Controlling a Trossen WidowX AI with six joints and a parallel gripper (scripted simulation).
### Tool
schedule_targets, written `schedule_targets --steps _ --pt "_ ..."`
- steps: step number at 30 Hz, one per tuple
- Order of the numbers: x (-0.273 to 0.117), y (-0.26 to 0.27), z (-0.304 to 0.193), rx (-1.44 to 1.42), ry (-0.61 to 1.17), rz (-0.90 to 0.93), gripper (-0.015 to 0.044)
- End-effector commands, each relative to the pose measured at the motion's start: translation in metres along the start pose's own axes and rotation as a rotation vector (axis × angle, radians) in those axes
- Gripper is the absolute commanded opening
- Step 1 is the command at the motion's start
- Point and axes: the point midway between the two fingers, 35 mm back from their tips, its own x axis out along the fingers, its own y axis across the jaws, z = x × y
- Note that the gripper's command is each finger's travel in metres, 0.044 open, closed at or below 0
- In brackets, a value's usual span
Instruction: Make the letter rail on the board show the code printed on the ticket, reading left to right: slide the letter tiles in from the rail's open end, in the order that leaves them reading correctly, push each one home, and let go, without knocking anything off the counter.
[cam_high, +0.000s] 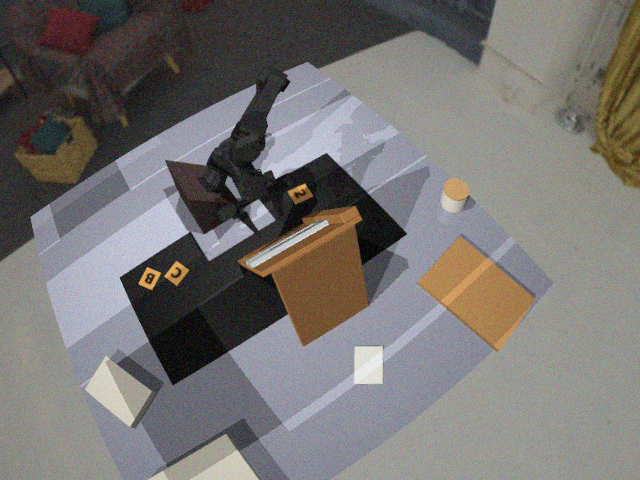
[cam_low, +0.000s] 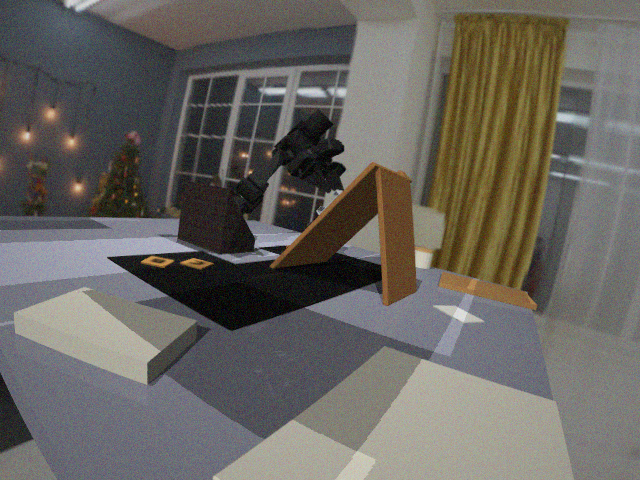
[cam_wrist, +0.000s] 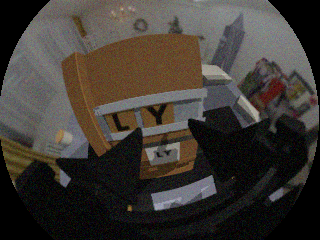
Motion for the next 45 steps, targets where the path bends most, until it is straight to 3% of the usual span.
schedule_targets --steps 1,13,24,36,45 --pt "-0.002 0.003 0.001 -0.009 -0.002 0.004 0.0295" --pt "-0.003 0.005 0.002 -0.009 -0.002 0.004 0.0295" --pt "-0.002 0.003 0.001 0.0 0.0 0.0 0.0006" --pt "-0.001 0.001 0.003 0.0 0.021 -0.009 0.0" --pt "0.014 -0.021 0.02 -0.004 0.347 -0.068 0.0"
